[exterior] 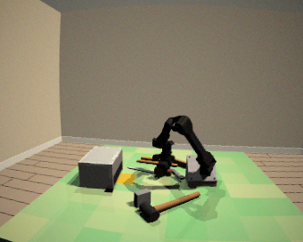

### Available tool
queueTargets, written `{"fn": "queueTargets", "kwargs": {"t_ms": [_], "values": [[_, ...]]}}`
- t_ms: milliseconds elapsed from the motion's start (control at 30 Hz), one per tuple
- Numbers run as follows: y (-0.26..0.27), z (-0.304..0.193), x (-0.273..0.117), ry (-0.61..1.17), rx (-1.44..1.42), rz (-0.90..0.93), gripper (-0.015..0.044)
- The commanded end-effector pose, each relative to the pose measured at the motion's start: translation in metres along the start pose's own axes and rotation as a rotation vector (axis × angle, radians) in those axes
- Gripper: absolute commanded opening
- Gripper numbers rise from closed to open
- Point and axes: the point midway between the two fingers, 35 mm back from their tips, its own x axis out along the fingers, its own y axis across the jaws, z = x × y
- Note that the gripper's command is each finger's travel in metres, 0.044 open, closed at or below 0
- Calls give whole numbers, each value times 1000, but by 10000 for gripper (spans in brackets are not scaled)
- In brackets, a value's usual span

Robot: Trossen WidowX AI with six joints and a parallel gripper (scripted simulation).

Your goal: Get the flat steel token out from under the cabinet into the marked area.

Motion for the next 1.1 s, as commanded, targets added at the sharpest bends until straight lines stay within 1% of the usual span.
{"fn": "queueTargets", "kwargs": {"t_ms": [0,633,1067], "values": [[-1,2,-1,-3,36,-4,0],[-2,2,-2,-3,190,-4,0],[15,2,-2,-2,213,-3,0]]}}
